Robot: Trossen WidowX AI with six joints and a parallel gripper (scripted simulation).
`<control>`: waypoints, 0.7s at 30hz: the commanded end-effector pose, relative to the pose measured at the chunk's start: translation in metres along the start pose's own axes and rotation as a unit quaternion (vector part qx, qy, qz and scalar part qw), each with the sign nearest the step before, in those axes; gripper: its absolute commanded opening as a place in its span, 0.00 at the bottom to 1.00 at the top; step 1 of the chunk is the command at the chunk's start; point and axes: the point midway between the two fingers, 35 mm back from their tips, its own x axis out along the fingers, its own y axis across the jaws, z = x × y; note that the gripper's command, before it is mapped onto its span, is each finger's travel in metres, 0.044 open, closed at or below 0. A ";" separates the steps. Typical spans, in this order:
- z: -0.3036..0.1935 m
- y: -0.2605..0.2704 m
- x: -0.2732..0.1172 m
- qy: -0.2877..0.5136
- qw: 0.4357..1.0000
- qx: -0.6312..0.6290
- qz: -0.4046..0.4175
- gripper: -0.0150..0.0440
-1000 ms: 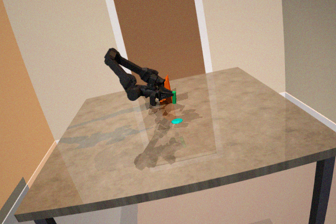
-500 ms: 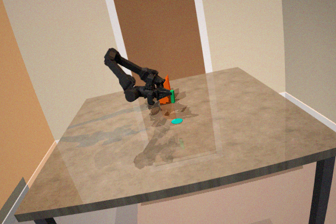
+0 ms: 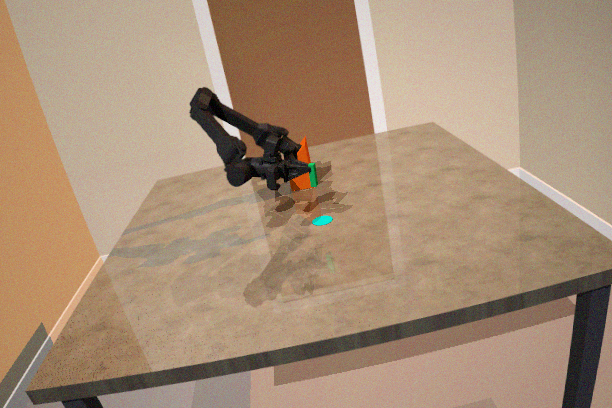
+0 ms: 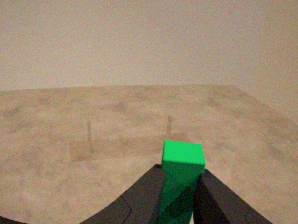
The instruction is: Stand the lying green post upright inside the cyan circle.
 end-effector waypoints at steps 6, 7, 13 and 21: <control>0.000 0.001 0.000 -0.002 1.000 -0.002 0.000 0.29; 0.000 0.001 0.000 -0.002 1.000 -0.002 0.000 0.29; -0.024 -0.001 0.003 0.000 1.000 -0.003 0.001 0.29; -0.061 -0.001 0.006 0.001 1.000 -0.003 0.002 0.29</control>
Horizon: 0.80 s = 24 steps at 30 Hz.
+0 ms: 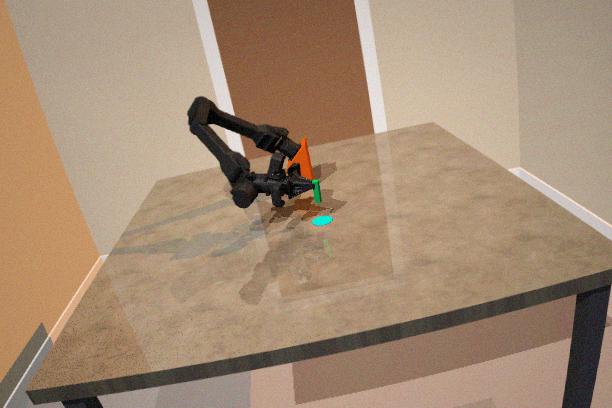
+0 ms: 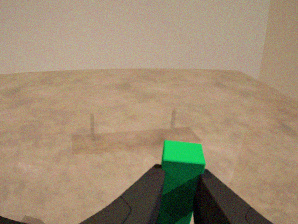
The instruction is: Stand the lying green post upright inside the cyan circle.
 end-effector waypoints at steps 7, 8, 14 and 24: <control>-0.037 -0.001 0.003 -0.004 1.000 -0.005 -0.005 0.29; -0.038 -0.001 0.003 -0.004 1.000 -0.005 -0.005 0.29; -0.055 -0.002 0.006 -0.001 1.000 0.001 -0.001 0.29; -0.057 -0.002 0.007 0.000 1.000 0.002 0.000 0.29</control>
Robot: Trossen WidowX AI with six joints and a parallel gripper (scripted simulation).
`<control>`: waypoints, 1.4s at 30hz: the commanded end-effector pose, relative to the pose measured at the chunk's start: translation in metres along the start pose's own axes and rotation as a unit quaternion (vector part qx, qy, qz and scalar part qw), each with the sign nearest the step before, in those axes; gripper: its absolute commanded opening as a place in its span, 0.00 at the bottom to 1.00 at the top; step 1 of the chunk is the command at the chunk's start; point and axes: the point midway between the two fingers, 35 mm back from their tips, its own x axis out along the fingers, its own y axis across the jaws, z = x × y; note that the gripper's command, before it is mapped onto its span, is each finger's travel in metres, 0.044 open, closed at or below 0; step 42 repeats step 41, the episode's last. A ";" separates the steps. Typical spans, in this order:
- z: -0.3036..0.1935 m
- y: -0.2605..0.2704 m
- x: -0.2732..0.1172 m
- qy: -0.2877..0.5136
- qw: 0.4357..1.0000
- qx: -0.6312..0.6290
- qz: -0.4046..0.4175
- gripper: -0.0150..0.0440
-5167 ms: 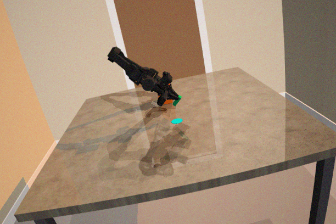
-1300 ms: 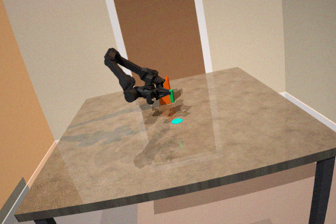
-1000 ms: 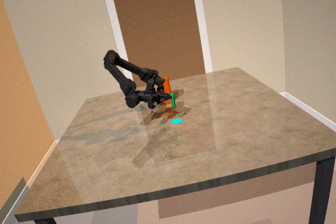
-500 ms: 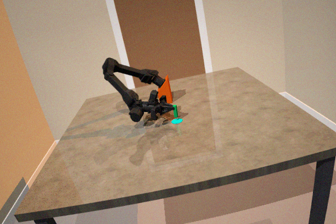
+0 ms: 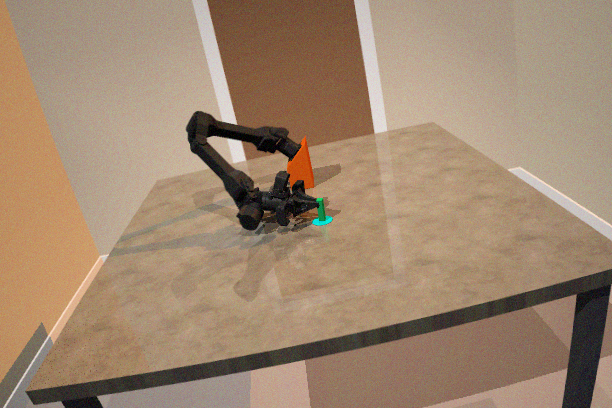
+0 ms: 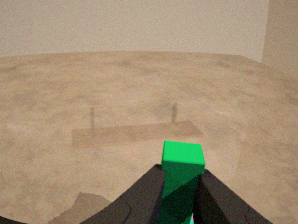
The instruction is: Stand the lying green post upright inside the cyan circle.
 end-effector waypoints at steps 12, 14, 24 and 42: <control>0.000 -0.002 0.000 0.000 1.000 -0.003 -0.001 0.74; 0.000 -0.002 0.000 0.000 1.000 -0.003 -0.001 0.83; 0.038 -0.004 -0.005 0.001 1.000 -0.007 -0.003 0.93; 0.093 0.009 0.022 0.137 0.985 0.073 0.080 0.93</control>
